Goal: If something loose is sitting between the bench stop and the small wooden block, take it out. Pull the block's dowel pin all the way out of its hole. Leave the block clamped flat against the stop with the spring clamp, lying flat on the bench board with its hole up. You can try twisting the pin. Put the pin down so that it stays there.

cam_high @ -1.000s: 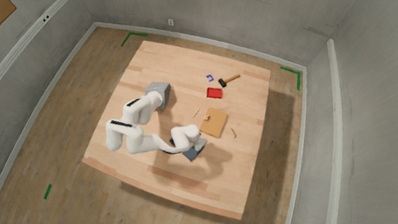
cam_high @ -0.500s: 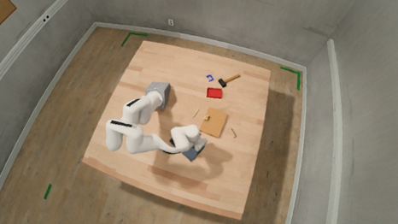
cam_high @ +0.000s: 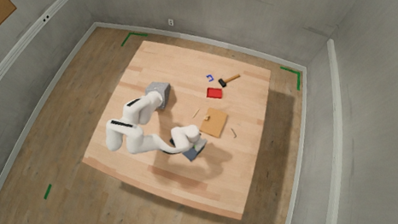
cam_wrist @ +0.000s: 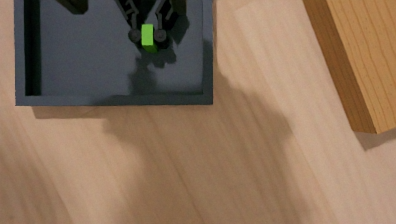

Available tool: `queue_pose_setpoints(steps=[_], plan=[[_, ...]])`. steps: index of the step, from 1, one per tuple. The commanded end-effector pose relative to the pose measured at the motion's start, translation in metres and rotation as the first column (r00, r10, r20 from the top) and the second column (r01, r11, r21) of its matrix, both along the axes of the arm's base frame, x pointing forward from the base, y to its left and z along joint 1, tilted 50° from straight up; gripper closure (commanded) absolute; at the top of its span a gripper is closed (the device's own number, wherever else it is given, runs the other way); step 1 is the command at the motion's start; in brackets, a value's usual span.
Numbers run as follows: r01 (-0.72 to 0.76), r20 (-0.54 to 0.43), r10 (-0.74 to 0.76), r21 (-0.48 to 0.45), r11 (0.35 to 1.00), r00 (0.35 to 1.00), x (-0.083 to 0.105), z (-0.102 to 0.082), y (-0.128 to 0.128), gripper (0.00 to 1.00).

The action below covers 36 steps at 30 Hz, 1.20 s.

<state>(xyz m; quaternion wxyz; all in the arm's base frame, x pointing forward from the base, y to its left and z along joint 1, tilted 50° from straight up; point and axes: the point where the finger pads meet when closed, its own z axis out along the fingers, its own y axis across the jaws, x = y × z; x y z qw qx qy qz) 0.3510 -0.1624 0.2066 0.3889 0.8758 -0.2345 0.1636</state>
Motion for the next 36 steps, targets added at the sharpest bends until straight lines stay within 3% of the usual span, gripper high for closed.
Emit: queue_pose_setpoints(steps=[1, 36], plan=[[-0.001, 0.002, 0.001, 0.002, 1.000, 1.000, 0.001, 0.000, -0.001, 0.47], [-0.001, 0.002, 0.001, 0.002, 1.000, 1.000, 0.005, -0.020, -0.025, 0.47]])
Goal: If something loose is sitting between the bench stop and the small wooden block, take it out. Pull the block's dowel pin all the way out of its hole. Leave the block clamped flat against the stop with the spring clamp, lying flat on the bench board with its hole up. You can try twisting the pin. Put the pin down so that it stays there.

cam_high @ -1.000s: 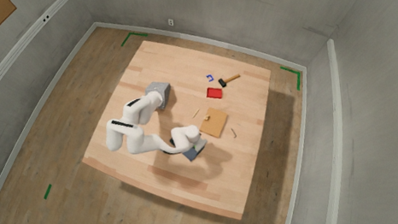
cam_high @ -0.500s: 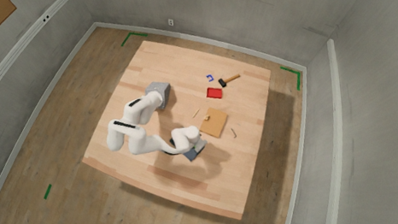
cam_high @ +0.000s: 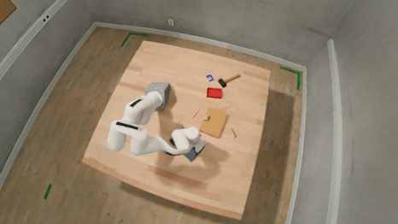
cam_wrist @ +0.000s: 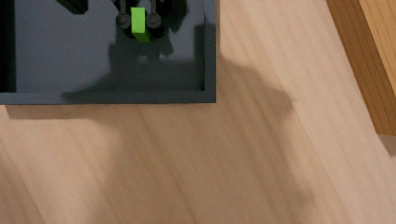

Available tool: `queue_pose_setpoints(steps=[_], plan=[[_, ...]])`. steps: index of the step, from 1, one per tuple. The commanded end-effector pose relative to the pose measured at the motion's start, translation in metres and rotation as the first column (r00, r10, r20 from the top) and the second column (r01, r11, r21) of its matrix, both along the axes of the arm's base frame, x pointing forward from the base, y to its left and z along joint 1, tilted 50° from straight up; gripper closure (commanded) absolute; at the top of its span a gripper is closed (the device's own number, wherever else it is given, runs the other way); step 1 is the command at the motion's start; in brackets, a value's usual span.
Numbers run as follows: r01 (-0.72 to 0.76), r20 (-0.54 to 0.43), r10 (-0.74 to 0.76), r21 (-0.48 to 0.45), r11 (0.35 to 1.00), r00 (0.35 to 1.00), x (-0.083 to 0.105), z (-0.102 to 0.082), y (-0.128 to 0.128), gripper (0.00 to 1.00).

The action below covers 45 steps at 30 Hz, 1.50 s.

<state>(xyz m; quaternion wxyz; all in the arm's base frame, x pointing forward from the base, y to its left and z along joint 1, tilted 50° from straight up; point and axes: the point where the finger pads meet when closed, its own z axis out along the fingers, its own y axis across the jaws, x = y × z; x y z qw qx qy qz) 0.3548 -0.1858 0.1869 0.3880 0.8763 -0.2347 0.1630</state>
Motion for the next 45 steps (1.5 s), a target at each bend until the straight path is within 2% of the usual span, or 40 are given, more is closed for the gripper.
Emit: queue_pose_setpoints(steps=[1, 45], plan=[[-0.001, 0.003, 0.001, 0.000, 1.000, 1.000, 0.0014, -0.0011, -0.0020, 0.47], [-0.001, 0.003, 0.001, 0.000, 1.000, 1.000, 0.0024, -0.0071, -0.0090, 0.47]])
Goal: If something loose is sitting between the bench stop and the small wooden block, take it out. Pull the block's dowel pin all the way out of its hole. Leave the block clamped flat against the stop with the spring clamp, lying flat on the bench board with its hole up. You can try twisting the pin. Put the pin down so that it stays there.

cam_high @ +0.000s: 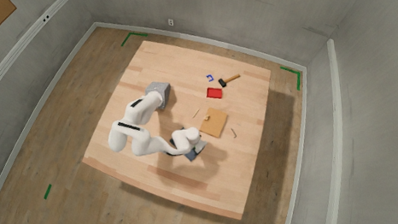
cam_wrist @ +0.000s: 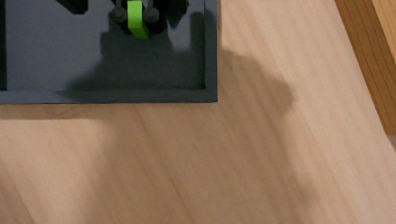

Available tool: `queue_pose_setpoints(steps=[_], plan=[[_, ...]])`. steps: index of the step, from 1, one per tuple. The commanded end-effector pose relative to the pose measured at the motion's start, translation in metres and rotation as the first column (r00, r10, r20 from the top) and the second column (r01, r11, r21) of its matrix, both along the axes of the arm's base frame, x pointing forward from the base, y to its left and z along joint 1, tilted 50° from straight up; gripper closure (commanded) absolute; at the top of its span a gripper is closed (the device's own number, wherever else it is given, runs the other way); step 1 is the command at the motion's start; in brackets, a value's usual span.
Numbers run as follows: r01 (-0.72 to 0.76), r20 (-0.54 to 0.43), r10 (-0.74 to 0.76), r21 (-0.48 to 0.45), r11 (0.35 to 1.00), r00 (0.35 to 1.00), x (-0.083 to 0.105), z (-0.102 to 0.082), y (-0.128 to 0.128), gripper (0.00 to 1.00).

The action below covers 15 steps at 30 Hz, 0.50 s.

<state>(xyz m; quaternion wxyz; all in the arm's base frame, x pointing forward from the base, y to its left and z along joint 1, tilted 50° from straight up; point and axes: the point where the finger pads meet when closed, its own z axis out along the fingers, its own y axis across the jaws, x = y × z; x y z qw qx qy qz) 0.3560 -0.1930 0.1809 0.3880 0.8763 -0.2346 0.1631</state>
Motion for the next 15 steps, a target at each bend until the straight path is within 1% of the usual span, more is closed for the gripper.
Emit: queue_pose_setpoints(steps=[1, 15], plan=[[-0.001, 0.002, 0.001, 0.000, 1.000, 1.000, 0.0013, -0.0017, -0.0026, 0.47], [-0.001, 0.002, 0.001, 0.000, 1.000, 1.000, 0.0026, -0.0099, -0.0122, 0.47]])
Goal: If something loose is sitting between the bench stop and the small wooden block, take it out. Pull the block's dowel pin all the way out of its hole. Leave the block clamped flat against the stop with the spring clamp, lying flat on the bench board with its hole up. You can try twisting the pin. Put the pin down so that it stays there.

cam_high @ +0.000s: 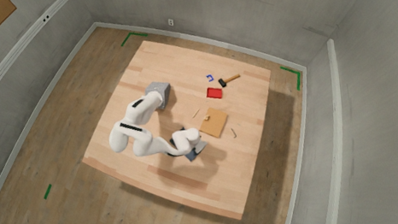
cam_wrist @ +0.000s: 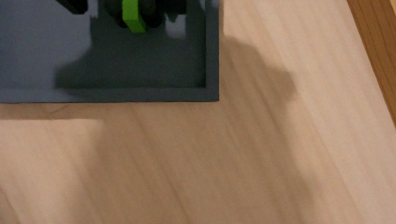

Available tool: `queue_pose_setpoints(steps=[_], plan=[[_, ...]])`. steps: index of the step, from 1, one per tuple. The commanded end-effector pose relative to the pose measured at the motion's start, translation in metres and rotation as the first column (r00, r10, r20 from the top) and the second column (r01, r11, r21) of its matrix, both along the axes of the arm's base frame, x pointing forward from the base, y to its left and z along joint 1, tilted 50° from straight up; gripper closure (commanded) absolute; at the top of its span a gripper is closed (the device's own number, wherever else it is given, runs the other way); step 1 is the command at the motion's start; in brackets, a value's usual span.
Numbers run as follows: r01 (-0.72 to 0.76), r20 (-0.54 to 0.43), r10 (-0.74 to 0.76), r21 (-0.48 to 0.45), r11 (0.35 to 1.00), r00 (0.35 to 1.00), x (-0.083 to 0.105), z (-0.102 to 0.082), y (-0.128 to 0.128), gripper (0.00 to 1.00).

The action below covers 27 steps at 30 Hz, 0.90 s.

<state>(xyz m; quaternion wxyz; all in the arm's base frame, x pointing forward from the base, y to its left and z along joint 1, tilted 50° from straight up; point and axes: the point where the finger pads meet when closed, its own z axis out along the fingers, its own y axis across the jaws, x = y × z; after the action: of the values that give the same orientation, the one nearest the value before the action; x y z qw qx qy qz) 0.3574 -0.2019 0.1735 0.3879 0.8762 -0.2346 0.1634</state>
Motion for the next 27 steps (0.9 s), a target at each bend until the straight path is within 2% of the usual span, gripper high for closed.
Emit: queue_pose_setpoints(steps=[1, 27], plan=[[-0.001, 0.002, 0.001, 0.000, 1.000, 1.000, 0.001, -0.003, -0.004, 0.47], [-0.001, 0.002, 0.001, 0.000, 1.000, 1.000, 0.003, -0.012, -0.015, 0.47]])
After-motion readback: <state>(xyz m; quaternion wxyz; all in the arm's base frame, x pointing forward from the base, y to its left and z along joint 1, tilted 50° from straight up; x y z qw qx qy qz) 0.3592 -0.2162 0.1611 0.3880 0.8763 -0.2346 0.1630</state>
